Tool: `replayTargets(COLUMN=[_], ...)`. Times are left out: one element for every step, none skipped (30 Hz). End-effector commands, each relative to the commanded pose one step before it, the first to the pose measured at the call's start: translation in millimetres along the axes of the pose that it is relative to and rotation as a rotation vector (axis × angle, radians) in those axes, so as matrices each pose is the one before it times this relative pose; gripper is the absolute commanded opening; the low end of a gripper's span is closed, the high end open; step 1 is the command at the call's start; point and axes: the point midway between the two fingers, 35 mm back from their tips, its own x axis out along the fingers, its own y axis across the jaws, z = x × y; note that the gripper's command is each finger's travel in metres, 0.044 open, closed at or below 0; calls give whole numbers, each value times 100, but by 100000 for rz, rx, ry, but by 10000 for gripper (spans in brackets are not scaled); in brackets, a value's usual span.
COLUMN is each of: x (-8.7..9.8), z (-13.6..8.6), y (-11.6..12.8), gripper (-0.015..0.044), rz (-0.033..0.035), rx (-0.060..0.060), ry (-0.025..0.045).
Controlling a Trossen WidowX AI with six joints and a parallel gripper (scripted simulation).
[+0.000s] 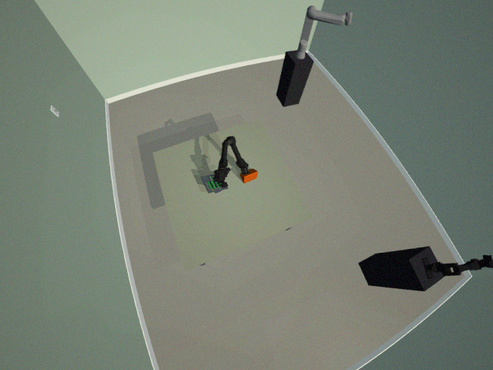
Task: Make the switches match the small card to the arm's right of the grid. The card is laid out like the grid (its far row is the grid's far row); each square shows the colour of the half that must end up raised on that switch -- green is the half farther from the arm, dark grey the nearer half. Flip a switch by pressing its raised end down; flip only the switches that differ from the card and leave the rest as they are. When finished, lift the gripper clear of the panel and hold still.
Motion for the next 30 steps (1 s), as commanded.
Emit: replayTargets(x=[820,166,136,82,27,0,0,0,0,0,0,0,0,0,0,0,0,0,0,0,0,0,0,0,0,0,0,0,0,0], z=[-395,4,3,2,0,0,0,0,0,0,0,0,0,0,0,0,0,0,0,0,0,0,0,0,0,0,0,0,0,0], y=[84,-3,-4,-3,-1,0,0,0,0,0,0,0,0,0,0,0,0,0,0,0,0,0,0,0,0,0,0,0,0,0], gripper=[0,0,0,0,0,0,0,0,0,0,0,0,0,0,0,0,0,0,0,0,0,0,0,0,0,0,0,0,0,0], rz=[7,-9,-9,-7,-2,0,0,0,0,0,0,0,0,0,0,0,0,0,0,0,0,0,0,0,0,0,0,0,0,0], rx=[-1277,2,1,1,0,0,0,0,0,0,0,0,0,0,0,0,0,0,0,0,0,0,0,0,0,0,0,0,0,0], ry=[1211,-6,-6,-4,-1,0,0,0,0,0,0,0,0,0,0,0,0,0,0,0,0,0,0,0,0,0,0,0,0,0])
